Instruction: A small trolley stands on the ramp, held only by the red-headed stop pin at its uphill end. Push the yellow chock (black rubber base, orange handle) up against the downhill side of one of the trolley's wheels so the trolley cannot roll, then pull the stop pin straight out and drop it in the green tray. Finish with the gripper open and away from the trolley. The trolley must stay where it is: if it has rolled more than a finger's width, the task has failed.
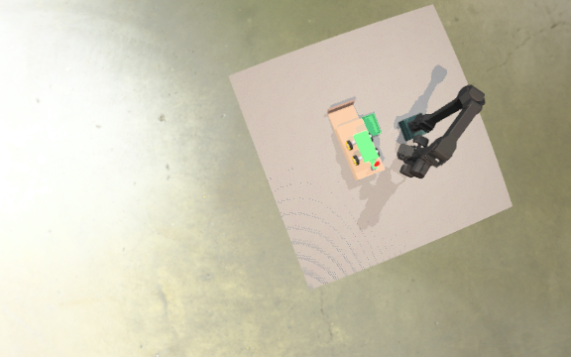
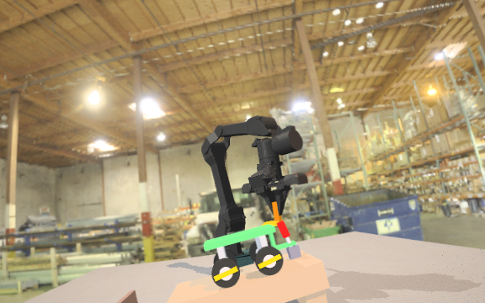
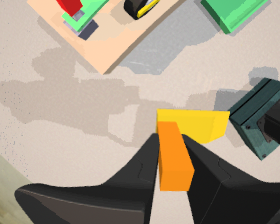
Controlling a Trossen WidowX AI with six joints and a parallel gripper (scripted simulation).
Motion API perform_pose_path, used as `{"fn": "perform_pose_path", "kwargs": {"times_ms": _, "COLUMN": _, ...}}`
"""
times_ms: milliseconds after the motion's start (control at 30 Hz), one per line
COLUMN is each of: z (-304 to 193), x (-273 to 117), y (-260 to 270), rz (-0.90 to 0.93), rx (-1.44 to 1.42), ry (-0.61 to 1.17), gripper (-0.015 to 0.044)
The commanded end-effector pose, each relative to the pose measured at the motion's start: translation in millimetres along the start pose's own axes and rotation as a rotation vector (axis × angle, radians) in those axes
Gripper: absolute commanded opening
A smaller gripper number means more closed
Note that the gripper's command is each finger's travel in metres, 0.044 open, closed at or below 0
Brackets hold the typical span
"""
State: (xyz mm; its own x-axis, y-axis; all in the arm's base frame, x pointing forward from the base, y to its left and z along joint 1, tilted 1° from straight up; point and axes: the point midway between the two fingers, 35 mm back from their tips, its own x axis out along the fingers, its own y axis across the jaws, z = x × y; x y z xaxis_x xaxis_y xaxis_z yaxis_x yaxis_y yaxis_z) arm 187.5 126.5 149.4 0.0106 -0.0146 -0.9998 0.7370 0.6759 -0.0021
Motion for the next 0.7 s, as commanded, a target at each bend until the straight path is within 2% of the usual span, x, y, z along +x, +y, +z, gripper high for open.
{"fn": "perform_pose_path", "kwargs": {"times_ms": 0, "z": -0.5, "x": -0.2, "y": -0.2, "rz": 0.001, "rx": 0.153, "ry": 0.002, "gripper": 0.0}}
{"fn": "perform_pose_path", "kwargs": {"times_ms": 667, "z": -0.5, "x": -0.2, "y": -0.2, "rz": 0.002, "rx": 0.772, "ry": 0.002, "gripper": 0.0}}
